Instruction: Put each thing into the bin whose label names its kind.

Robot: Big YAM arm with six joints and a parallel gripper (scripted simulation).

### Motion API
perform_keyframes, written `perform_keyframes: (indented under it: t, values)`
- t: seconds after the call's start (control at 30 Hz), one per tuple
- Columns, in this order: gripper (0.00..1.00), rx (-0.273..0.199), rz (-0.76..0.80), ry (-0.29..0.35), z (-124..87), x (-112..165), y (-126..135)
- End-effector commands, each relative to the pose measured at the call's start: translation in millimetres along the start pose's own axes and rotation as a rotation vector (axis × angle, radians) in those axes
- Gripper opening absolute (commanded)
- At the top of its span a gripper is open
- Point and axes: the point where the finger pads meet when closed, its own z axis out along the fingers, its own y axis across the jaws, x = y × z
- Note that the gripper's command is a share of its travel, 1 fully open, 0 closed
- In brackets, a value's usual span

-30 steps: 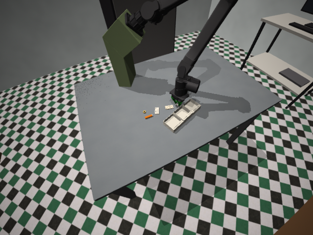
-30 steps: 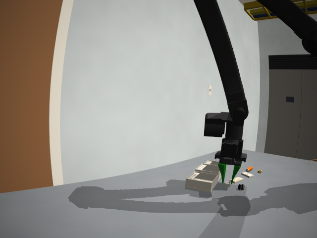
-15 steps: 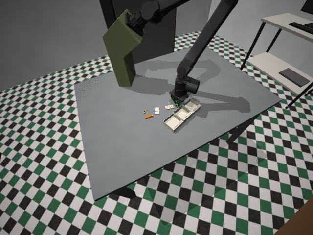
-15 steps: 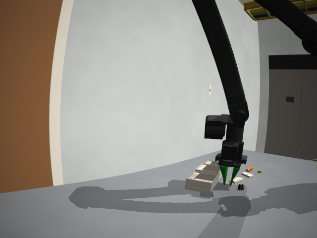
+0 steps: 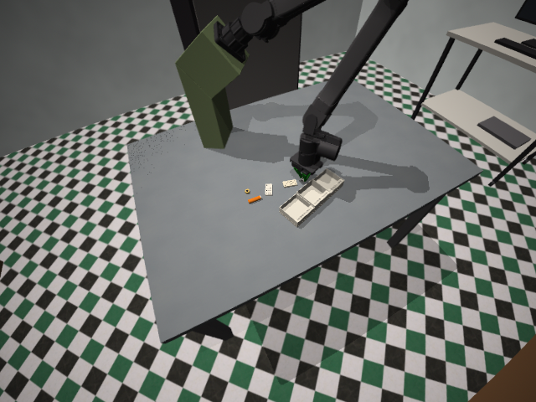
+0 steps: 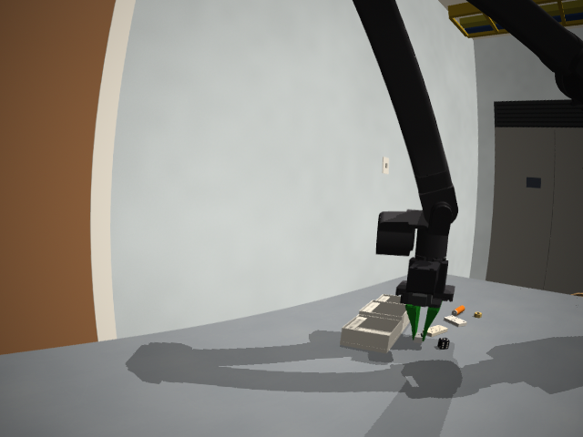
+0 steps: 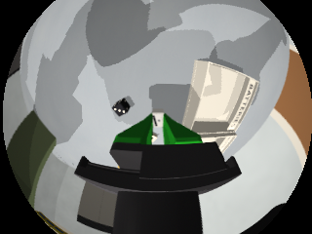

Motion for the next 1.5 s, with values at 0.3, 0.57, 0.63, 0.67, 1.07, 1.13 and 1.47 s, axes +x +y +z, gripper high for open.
perform_keyframes:
  t: [0.3,0.57,0.63,0.67,1.07,1.13,1.47]
  values:
    - [0.09,0.001,0.008,0.002,-3,1,2]
    - [0.09,0.001,0.023,0.010,-17,5,2]
    - [0.09,0.002,0.009,0.010,-24,5,2]
    - [0.09,0.002,0.009,0.010,-27,5,2]
    - [0.09,0.005,0.007,0.009,-59,4,1]
    - [0.09,0.005,0.007,0.008,-66,4,1]
    - [0.09,-0.016,0.008,0.006,-59,4,8]
